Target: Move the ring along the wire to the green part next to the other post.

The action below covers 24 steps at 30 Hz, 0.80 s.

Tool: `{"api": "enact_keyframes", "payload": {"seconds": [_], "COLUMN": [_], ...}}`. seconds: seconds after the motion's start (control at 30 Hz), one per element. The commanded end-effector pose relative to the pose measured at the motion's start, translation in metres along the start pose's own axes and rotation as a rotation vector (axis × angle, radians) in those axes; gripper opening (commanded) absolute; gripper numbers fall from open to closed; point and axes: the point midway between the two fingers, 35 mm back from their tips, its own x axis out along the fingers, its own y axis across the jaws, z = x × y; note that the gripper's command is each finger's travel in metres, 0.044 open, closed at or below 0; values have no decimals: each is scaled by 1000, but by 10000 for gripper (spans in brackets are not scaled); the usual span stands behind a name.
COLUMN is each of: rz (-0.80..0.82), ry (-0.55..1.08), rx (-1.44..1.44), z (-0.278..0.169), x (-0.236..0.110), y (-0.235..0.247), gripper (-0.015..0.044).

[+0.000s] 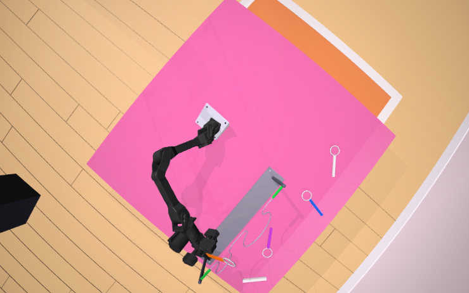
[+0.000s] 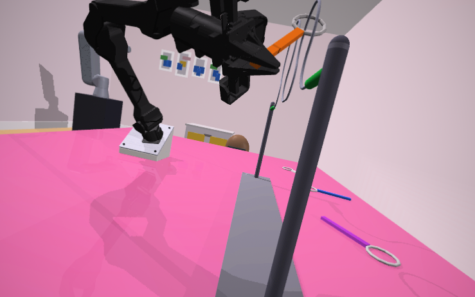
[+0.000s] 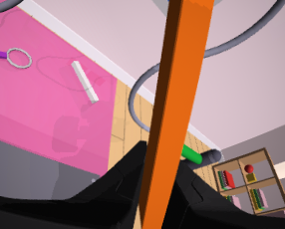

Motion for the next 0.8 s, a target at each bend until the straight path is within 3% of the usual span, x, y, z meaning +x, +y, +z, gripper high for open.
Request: {"api": "enact_keyframes", "payload": {"seconds": [0.0, 0.77], "rz": [-44, -275], "ry": [-12, -62], "rx": [-58, -462], "z": [1, 8], "x": [-3, -4], "y": [-8, -38], "gripper": [-150, -150]}}
